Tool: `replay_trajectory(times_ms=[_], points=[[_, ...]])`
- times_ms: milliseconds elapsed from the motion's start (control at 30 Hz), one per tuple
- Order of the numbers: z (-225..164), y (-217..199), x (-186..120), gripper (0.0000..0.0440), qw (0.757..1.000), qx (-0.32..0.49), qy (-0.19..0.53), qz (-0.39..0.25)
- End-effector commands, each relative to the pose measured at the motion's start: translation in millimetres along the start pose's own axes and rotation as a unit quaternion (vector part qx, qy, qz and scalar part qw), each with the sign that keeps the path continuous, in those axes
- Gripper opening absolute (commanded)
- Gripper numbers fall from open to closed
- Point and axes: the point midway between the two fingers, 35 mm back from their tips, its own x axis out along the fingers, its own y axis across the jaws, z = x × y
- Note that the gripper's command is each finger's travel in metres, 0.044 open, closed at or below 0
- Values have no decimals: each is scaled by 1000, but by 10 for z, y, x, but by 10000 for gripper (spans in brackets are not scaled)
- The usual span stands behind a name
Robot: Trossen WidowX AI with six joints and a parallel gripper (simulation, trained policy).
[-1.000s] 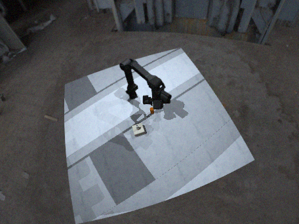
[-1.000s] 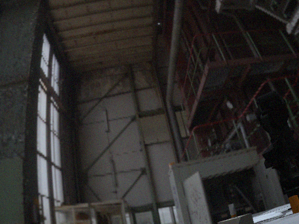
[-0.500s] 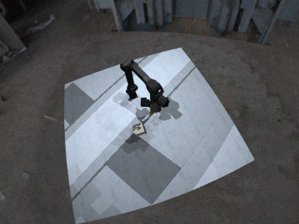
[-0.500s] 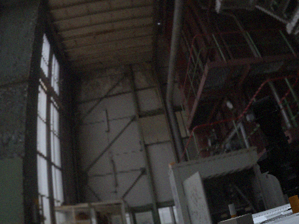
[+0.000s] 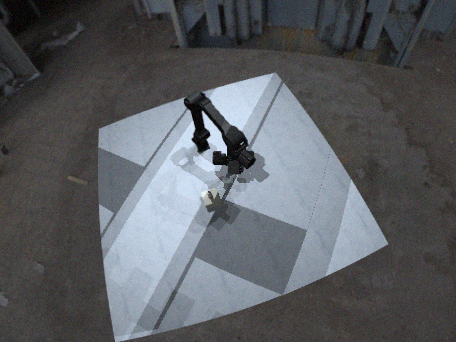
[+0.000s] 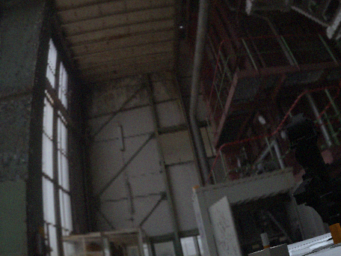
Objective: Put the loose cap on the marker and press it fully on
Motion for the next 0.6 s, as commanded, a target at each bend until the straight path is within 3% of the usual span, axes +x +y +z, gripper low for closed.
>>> replay_trajectory(times_ms=[0,400,567], points=[[-7,-10,88,266,1000,-7,11,-4],[-3,-41,331,236,999,-27,16,-13],[7,-62,380,205,999,-36,8,-19]])
